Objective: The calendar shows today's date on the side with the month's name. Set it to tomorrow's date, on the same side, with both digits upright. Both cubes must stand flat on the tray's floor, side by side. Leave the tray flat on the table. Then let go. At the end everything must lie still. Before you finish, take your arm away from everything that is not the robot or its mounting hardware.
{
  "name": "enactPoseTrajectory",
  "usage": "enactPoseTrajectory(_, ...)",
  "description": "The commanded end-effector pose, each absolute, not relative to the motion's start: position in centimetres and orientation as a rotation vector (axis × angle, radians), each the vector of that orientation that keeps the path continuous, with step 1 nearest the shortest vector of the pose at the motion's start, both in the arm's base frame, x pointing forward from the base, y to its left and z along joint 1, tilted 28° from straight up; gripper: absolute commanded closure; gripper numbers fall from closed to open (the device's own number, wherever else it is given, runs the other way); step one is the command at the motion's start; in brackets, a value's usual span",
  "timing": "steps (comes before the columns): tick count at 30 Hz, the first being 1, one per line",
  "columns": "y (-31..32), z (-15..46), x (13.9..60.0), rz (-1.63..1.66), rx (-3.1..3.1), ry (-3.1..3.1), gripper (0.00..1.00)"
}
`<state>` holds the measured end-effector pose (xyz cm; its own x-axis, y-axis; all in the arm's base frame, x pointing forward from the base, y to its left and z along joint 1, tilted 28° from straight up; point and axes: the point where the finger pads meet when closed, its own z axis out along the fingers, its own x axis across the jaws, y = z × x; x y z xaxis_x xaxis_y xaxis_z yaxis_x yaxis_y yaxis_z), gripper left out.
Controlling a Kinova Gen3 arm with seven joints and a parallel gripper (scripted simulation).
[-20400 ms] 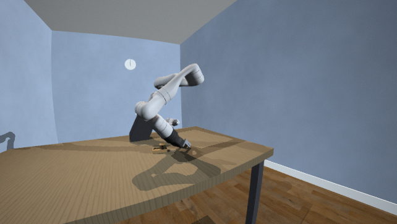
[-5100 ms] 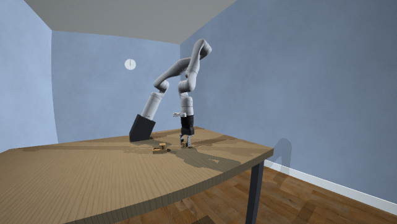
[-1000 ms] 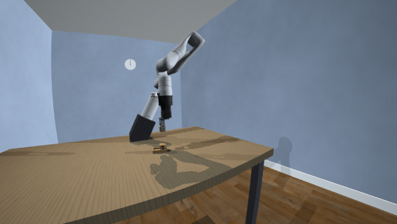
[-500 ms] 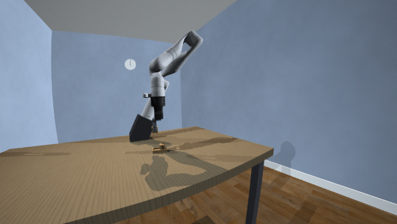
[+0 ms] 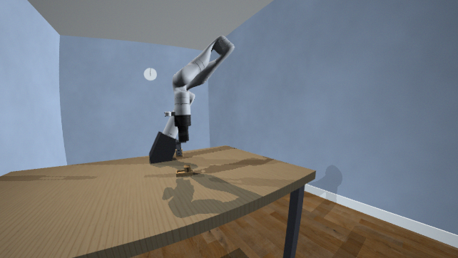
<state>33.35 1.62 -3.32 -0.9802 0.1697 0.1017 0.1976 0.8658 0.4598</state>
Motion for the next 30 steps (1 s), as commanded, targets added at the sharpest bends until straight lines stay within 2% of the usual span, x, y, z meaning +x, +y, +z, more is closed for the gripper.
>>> enactPoseTrajectory(1, 1.8, -4.0, 33.1, -0.741, -0.296, -2.972, 0.4)
enactPoseTrajectory(14, 3.5, -7.2, 33.1, -0.741, -0.296, -2.972, 0.4)
enactPoseTrajectory(30, 3.7, -7.5, 33.1, -0.741, -0.296, -2.972, 0.4)
